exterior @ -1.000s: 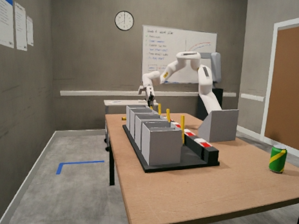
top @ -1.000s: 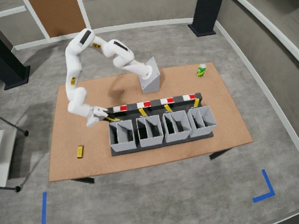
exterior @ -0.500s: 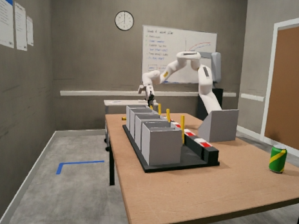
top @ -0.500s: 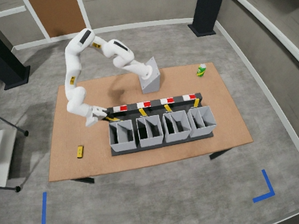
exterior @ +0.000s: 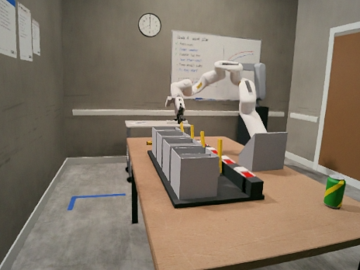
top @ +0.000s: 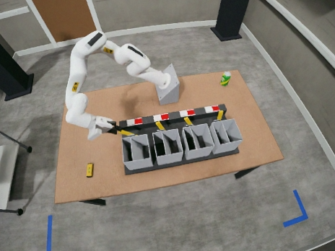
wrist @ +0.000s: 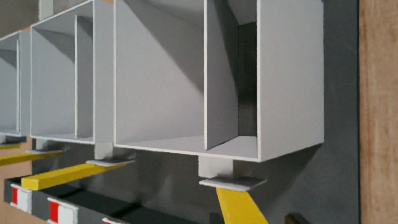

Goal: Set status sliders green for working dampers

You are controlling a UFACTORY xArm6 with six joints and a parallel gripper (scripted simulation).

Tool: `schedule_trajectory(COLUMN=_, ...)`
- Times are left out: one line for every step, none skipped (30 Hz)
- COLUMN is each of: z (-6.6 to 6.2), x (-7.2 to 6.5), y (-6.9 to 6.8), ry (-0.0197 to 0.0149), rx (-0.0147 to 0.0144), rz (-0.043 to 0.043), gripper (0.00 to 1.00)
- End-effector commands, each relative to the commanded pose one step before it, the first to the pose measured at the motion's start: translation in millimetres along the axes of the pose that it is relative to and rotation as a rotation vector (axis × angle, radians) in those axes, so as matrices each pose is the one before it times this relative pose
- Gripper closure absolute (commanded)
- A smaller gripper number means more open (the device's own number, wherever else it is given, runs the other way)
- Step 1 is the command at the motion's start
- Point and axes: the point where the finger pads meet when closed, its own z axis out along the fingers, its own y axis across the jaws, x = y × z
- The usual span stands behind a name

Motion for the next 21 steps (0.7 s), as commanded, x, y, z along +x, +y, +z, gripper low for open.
schedule_trajectory(z=-12.33, x=0.63, y=-0.1, ry=0.00148, rx=-0.00062, rz=-0.00062, gripper=0.61)
schedule_trajectory(z=-2.8, x=0.0, y=0.0, ry=0.0, rx=0.0, rz=0.0, gripper=0.61)
schedule_trajectory(z=-2.44, x=0.0, y=0.0, ry=0.0, rx=0.0, rz=0.0, gripper=0.61)
schedule_trajectory(z=-2.1, x=0.0, y=0.0, ry=0.0, rx=0.0, rz=0.0, gripper=0.61)
schedule_trajectory(z=-1.74, x=0.0, y=0.0, ry=0.0, rx=0.0, rz=0.0, gripper=0.61)
schedule_trajectory(z=-1.39, x=0.0, y=0.0, ry=0.0, rx=0.0, rz=0.0, gripper=0.61)
schedule_trajectory(z=-1.06, x=0.0, y=0.0, ry=0.0, rx=0.0, rz=0.0, gripper=0.61)
schedule_trajectory(z=-0.76, x=0.0, y=0.0, ry=0.0, rx=0.0, rz=0.0, gripper=0.61)
schedule_trajectory(z=-0.49, x=0.0, y=0.0, ry=0.0, rx=0.0, rz=0.0, gripper=0.61)
schedule_trajectory(z=-0.27, x=0.0, y=0.0, ry=0.0, rx=0.0, rz=0.0, gripper=0.61)
schedule_trajectory(z=-0.1, x=0.0, y=0.0, ry=0.0, rx=0.0, rz=0.0, gripper=0.61)
schedule_trajectory(z=-0.02, x=0.0, y=0.0, ry=0.0, rx=0.0, rz=0.0, gripper=0.61)
schedule_trajectory(z=0.05, x=0.15, y=-0.15, ry=-0.00015, rx=-0.00091, rz=0.00003, gripper=0.61)
schedule_trajectory(z=0.0, x=0.0, y=0.0, ry=0.0, rx=0.0, rz=0.0, gripper=0.61)
schedule_trajectory(z=0.0, x=0.0, y=0.0, ry=0.0, rx=0.0, rz=0.0, gripper=0.61)
schedule_trajectory(z=0.31, x=0.93, y=-0.98, ry=-0.00091, rx=-0.00574, rz=0.0002, gripper=0.61)
schedule_trajectory(z=0.68, x=2.26, y=-2.4, ry=-0.00184, rx=-0.01386, rz=0.00041, gripper=0.61)
schedule_trajectory(z=0.97, x=3.94, y=-4.22, ry=-0.002, rx=-0.02385, rz=0.00045, gripper=0.61)
schedule_trajectory(z=0.94, x=5.79, y=-6.32, ry=-0.00034, rx=-0.03438, rz=0.00016, gripper=0.61)
schedule_trajectory(z=0.41, x=7.65, y=-8.59, ry=0.00391, rx=-0.04416, rz=-0.00056, gripper=0.61)
schedule_trajectory(z=0.08, x=9.11, y=-9.71, ry=0.00377, rx=-0.05271, rz=-0.00057, gripper=0.61)
